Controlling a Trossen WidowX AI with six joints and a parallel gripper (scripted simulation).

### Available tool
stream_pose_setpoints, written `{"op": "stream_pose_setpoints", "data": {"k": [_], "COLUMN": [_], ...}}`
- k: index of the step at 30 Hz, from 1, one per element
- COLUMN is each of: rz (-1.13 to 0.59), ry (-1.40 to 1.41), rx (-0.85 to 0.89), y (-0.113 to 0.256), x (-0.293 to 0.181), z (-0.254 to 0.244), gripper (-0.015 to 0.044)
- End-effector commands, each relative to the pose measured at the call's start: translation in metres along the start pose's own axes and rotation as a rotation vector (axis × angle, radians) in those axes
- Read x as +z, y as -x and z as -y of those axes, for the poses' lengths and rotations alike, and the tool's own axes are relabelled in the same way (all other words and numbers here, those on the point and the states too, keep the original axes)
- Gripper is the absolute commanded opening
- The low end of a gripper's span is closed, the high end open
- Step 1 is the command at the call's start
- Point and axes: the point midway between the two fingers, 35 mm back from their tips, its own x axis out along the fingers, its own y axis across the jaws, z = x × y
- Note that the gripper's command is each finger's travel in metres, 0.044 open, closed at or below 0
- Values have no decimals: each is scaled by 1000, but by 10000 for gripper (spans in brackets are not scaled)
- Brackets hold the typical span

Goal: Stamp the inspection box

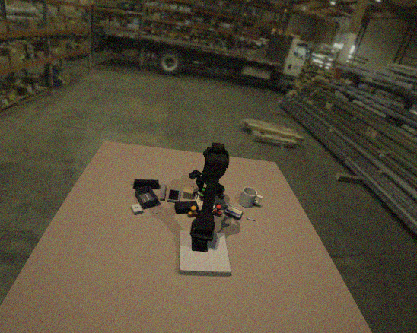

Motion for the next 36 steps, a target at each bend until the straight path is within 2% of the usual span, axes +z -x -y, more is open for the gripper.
{"op": "stream_pose_setpoints", "data": {"k": [1, 36], "rz": [-6, -4], "ry": [-7, -7], "rx": [-8, -7], "y": [-6, -14], "x": [-1, -2], "z": [1, 2], "gripper": [0, 0]}}
